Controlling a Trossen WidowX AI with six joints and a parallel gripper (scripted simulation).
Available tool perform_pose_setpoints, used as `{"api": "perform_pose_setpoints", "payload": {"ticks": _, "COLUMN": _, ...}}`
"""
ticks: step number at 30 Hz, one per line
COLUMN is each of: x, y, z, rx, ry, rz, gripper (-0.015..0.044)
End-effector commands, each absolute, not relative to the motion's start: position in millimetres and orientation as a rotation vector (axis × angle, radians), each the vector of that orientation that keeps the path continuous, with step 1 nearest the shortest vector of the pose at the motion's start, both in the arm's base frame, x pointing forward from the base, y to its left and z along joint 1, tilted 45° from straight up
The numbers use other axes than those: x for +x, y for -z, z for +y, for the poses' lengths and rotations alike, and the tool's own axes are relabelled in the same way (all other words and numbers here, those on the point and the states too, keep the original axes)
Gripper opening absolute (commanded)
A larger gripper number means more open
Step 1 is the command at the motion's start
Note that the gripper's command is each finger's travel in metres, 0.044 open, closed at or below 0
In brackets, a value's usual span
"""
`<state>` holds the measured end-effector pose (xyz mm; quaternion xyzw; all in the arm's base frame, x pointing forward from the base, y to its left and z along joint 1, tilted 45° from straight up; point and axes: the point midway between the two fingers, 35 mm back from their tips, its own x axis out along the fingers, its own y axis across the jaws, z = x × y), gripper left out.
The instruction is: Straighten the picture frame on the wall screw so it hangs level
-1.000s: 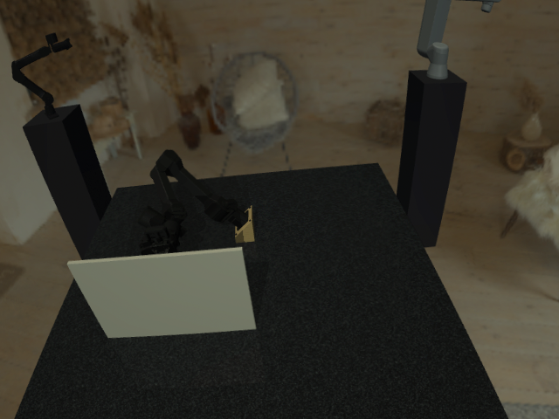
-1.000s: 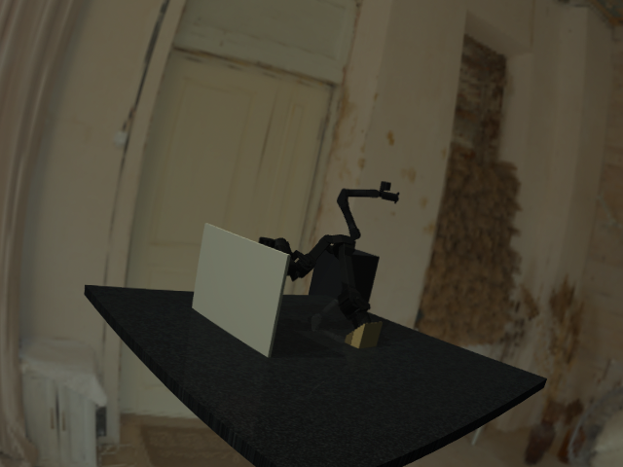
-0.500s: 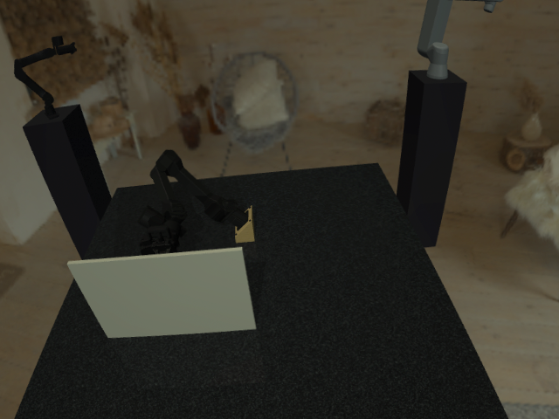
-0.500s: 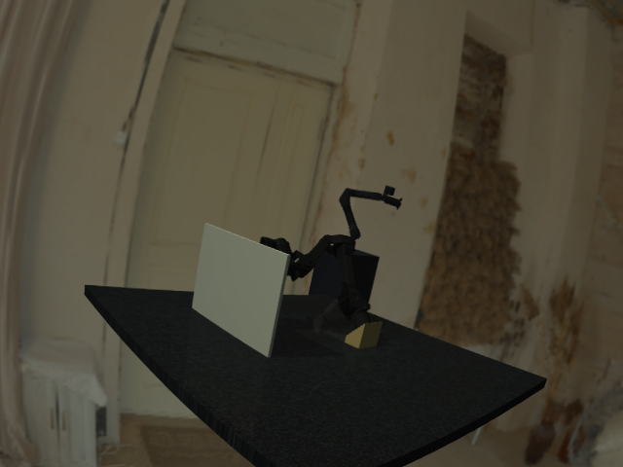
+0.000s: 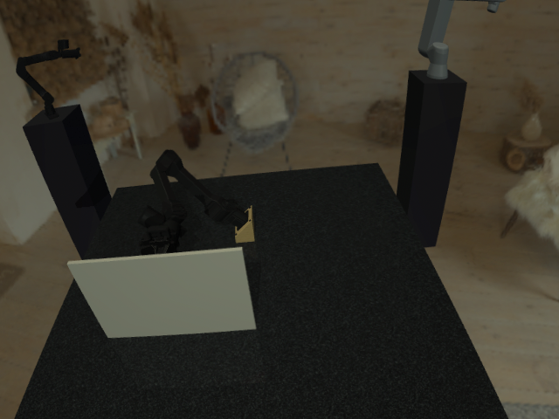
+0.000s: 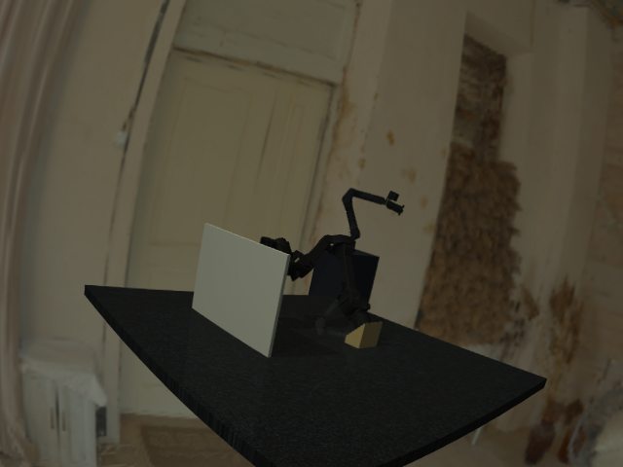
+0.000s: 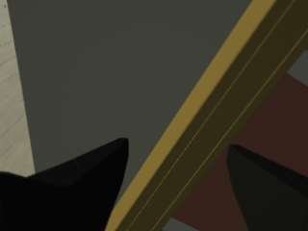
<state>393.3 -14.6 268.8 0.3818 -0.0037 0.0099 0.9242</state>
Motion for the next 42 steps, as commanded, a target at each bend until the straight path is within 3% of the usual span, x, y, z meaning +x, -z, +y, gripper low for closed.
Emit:
{"api": "perform_pose_setpoints", "payload": {"ticks": 1, "x": 387.1, "y": -269.9, "z": -15.5, "rx": 0.811, "ry": -0.021, "rz": -0.007, "gripper": 0.026}}
{"api": "perform_pose_setpoints", "payload": {"ticks": 12, "x": 295.6, "y": -261.9, "z": -21.3, "rx": 1.201, "ry": -0.031, "rz": 0.005, "gripper": 0.026}}
{"api": "perform_pose_setpoints", "payload": {"ticks": 17, "x": 295.9, "y": -269.0, "z": -22.0, "rx": 1.169, "ry": -0.026, "rz": -0.005, "gripper": 0.026}}
{"api": "perform_pose_setpoints", "payload": {"ticks": 28, "x": 203.4, "y": -295.5, "z": -4.8, "rx": 1.207, "ry": -0.028, "rz": 0.009, "gripper": 0.026}}
{"api": "perform_pose_setpoints", "payload": {"ticks": 42, "x": 201.8, "y": -295.4, "z": -4.4, "rx": 1.208, "ry": -0.028, "rz": 0.009, "gripper": 0.026}}
